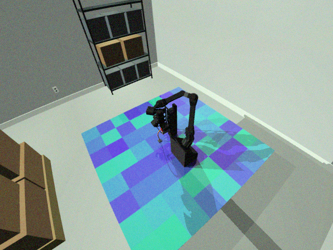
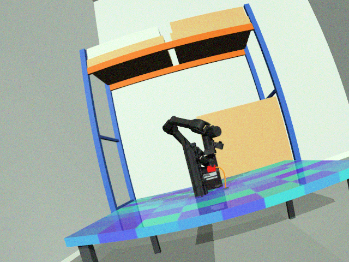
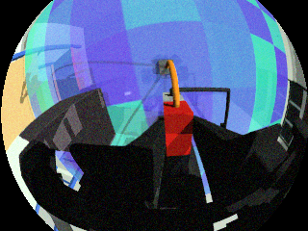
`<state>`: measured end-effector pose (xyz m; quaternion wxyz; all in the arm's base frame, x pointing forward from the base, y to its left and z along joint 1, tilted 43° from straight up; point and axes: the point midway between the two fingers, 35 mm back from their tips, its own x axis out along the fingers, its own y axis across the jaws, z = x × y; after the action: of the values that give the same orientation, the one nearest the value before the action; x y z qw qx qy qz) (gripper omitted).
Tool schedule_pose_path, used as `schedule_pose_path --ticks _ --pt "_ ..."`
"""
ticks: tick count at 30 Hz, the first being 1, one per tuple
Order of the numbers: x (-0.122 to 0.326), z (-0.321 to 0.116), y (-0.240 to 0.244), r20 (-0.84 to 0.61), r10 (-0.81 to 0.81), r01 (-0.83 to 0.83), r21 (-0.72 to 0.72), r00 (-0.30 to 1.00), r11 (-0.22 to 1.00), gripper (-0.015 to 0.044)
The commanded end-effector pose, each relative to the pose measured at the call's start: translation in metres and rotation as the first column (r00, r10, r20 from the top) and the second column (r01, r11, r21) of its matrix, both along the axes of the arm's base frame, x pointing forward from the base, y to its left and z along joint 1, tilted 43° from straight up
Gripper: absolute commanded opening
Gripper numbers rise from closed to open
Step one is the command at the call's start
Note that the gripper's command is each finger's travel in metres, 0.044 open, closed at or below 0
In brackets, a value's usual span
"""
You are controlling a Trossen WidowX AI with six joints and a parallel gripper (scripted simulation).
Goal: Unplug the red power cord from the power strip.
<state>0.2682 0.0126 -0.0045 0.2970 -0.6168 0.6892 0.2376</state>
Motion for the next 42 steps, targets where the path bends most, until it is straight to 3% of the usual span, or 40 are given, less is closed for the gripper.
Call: schedule_pose_path --ticks 1,19,32,36,42 --pt "0.006 -0.013 0.023 0.011 0.006 -0.006 0.055 1.0 0.998 0.0" --pt "0.008 -0.029 0.048 0.01 0.006 -0.007 0.055 1.0 0.998 0.0" --pt "0.005 -0.025 0.039 0.008 0.006 -0.007 0.051 1.0 0.999 0.0341" --pt "0.009 -0.035 0.057 0.009 0.007 -0.007 0.054 1.0 0.999 0.044" --pt "0.013 -0.056 0.092 0.01 0.006 -0.007 0.055 1.0 0.998 0.044"
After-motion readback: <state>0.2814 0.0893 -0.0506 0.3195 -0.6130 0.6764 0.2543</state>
